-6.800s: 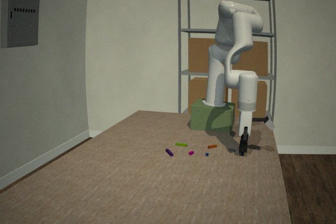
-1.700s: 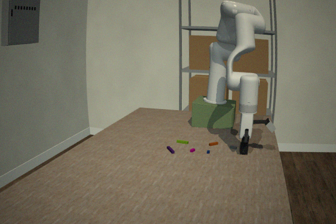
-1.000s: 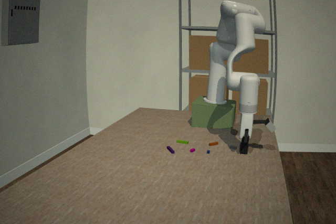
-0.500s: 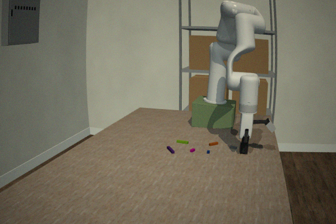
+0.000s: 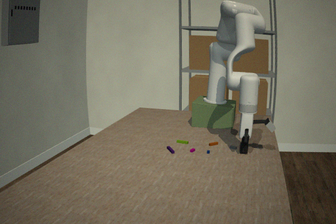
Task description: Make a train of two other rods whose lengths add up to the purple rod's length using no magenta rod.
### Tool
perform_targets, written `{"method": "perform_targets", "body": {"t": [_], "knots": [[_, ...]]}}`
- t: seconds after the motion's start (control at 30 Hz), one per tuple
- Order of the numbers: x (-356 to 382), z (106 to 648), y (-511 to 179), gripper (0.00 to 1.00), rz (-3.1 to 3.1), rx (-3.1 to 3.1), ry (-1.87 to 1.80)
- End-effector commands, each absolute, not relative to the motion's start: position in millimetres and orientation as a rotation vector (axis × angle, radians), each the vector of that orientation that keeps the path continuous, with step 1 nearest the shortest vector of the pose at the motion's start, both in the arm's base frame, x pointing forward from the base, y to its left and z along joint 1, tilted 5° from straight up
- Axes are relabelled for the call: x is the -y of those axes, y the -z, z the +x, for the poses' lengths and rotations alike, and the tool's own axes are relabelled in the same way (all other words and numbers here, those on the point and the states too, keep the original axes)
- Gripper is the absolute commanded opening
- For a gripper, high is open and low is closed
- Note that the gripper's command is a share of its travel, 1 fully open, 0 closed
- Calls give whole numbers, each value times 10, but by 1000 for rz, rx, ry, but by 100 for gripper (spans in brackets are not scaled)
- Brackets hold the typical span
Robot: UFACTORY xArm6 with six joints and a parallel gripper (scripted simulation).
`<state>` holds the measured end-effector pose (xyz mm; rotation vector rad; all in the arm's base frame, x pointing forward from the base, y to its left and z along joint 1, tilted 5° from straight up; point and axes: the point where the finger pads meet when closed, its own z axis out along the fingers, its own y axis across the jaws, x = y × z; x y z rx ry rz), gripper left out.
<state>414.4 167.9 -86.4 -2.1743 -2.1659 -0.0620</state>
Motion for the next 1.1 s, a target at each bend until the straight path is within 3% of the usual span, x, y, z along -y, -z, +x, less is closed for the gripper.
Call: {"method": "perform_targets", "body": {"t": [0.0, 0.4, 1.07], "knots": [[-1680, 4161, 796, 4, -2175, 2167, 68], [-1617, 4175, 23, 4, -2175, 2167, 68], [-1437, 4232, -126, 4, -2304, 2027, 61]]}}
